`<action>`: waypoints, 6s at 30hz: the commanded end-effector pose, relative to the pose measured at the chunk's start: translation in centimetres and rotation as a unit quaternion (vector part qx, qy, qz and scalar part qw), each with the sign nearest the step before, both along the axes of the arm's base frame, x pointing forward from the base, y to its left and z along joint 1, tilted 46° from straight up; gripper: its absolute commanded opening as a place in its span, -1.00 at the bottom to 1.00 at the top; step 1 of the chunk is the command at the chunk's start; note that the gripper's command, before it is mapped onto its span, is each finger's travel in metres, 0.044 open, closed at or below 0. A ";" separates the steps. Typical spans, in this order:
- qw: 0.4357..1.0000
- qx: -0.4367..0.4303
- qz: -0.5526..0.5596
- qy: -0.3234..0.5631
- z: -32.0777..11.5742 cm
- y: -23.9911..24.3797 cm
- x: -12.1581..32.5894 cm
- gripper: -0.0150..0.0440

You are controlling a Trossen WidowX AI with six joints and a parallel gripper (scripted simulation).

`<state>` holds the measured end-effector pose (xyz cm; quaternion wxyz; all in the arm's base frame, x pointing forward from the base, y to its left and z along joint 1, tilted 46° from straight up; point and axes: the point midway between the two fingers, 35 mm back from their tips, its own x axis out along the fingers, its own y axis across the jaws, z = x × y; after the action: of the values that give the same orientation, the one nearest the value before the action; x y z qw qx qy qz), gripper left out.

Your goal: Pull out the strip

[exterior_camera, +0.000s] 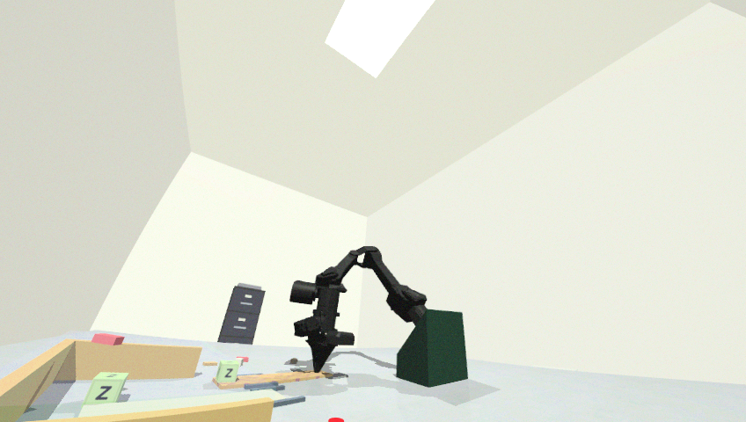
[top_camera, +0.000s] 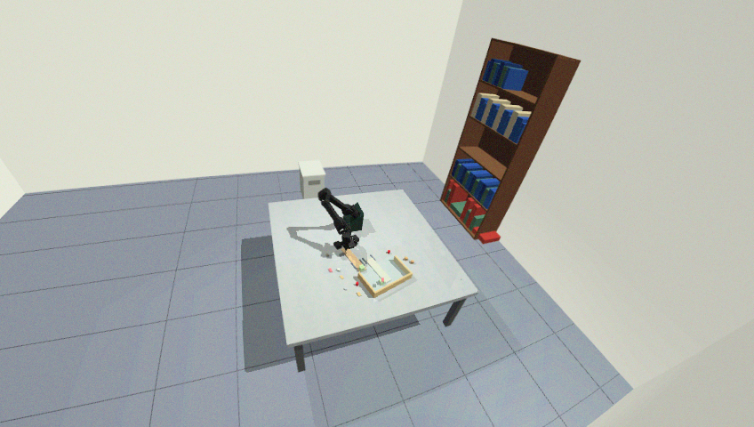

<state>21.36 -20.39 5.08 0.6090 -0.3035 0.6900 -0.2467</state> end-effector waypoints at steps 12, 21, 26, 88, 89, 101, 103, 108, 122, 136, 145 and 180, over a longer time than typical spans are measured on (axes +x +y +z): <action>1.000 0.001 -0.010 0.012 -0.3 -0.3 -1.4 -0.49; 1.000 0.001 -0.010 0.012 -0.3 -0.3 -1.4 -0.49; 1.000 0.001 -0.010 0.012 -0.3 -0.3 -1.4 -0.49; 0.997 -0.004 -0.062 -0.045 1.8 3.8 11.5 1.00; 0.997 -0.004 -0.062 -0.045 1.8 3.8 11.8 1.00; 0.997 -0.004 -0.062 -0.046 1.6 4.1 16.2 1.00; 0.997 -0.004 -0.062 -0.046 1.6 4.2 16.9 1.00; 0.997 -0.004 -0.062 -0.047 1.5 4.3 18.8 1.00; 0.997 -0.004 -0.062 -0.047 0.7 3.9 21.0 0.38; 0.997 -0.004 -0.062 -0.047 -0.9 2.2 20.8 0.36; 0.997 -0.005 -0.062 -0.047 -1.9 1.2 20.6 0.36; 0.997 -0.003 -0.063 -0.048 -1.2 3.8 17.6 -0.49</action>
<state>39.79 -17.52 3.31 0.6217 -0.2491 0.6794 -0.2997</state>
